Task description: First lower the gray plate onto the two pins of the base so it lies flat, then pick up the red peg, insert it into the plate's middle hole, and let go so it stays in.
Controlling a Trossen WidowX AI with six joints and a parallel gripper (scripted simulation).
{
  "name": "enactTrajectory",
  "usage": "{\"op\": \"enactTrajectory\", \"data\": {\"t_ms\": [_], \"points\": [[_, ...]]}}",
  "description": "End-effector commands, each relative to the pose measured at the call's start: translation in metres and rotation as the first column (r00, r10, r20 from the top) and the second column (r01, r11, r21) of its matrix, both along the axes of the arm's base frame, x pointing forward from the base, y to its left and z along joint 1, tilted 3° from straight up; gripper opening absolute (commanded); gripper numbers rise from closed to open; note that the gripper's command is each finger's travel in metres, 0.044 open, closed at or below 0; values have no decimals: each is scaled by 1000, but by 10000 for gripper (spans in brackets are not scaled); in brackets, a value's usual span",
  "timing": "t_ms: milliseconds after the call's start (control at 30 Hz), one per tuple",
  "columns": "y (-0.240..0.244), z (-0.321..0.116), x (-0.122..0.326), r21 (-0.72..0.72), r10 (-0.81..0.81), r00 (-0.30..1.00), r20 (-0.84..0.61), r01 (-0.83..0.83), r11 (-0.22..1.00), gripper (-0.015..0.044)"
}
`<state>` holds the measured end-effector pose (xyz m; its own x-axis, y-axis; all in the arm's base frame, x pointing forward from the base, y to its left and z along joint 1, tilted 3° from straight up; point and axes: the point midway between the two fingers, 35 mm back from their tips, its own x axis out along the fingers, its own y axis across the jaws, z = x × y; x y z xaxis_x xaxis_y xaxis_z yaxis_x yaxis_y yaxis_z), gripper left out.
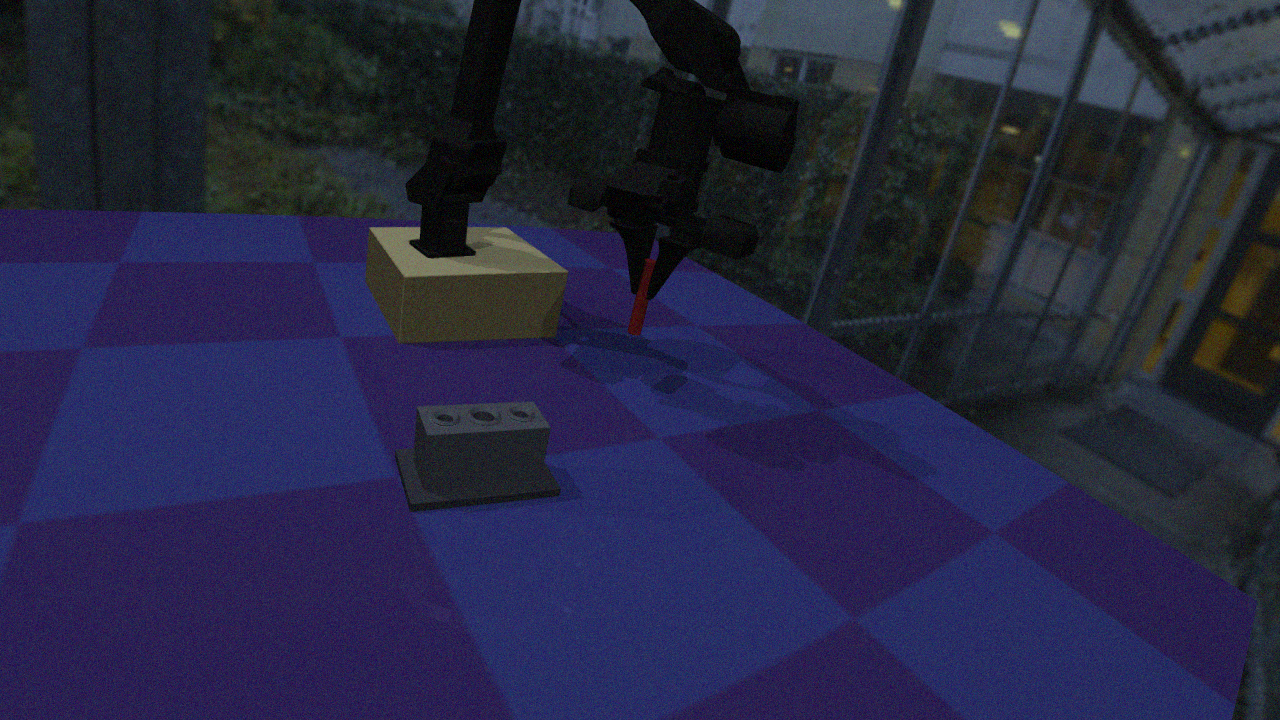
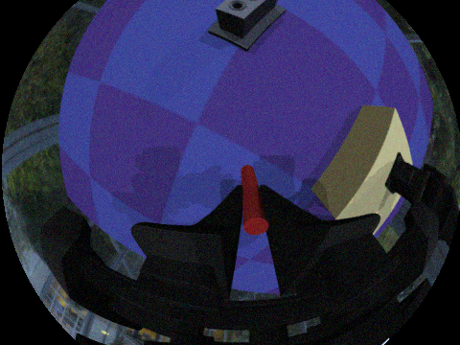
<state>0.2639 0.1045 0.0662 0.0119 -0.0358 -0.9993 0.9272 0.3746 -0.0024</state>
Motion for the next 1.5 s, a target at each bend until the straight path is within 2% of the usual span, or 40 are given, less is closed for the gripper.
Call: {"op": "enactTrajectory", "data": {"t_ms": [0, 1467], "points": [[-4, -2, 1, -3, 1, 1000, -8, -1, 1000, 0], [-110, 7, 61, -13, 4, 1000, 15, -4, 1000, 0]]}}
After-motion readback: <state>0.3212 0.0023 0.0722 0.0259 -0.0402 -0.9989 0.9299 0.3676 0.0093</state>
